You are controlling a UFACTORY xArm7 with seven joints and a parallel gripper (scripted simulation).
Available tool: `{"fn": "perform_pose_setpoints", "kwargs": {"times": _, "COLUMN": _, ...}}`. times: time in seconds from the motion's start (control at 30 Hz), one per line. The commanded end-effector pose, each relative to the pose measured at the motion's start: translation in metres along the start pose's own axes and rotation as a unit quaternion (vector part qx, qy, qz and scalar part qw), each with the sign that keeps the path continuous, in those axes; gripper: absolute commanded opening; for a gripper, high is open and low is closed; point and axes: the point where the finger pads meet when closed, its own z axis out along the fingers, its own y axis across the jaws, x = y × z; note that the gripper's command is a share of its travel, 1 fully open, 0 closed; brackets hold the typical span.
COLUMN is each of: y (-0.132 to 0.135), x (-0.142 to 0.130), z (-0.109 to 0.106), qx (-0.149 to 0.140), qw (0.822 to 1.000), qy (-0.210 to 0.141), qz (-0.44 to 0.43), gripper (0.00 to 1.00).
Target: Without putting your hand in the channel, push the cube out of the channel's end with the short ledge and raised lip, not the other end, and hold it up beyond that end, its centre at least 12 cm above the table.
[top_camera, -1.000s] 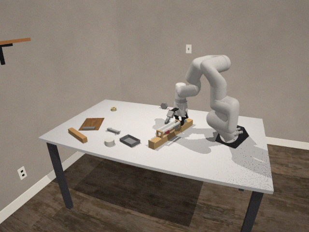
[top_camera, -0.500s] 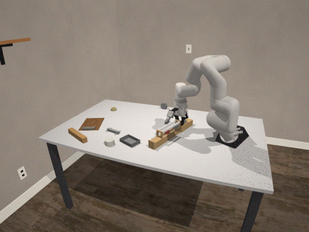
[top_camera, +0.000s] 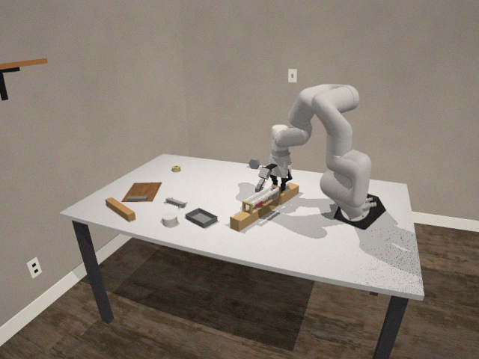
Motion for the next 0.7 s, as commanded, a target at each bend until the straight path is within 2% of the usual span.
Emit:
{"fn": "perform_pose_setpoints", "kwargs": {"times": 0.0, "y": 0.000, "x": 0.000, "z": -0.052, "qx": -0.003, "qw": 1.000, "qy": -0.001, "qz": 0.001, "gripper": 0.38}}
{"fn": "perform_pose_setpoints", "kwargs": {"times": 0.47, "y": 0.001, "x": 0.000, "z": -0.056, "qx": -0.003, "qw": 1.000, "qy": -0.001, "qz": 0.000, "gripper": 0.38}}
{"fn": "perform_pose_setpoints", "kwargs": {"times": 0.53, "y": 0.010, "x": 0.000, "z": -0.060, "qx": -0.006, "qw": 1.000, "qy": 0.000, "qz": -0.013, "gripper": 0.38}}
{"fn": "perform_pose_setpoints", "kwargs": {"times": 0.6, "y": 0.035, "x": -0.003, "z": -0.070, "qx": -0.013, "qw": 0.999, "qy": 0.004, "qz": -0.047, "gripper": 0.38}}
{"fn": "perform_pose_setpoints", "kwargs": {"times": 0.67, "y": 0.035, "x": -0.003, "z": -0.070, "qx": -0.013, "qw": 0.999, "qy": 0.004, "qz": -0.047, "gripper": 0.38}}
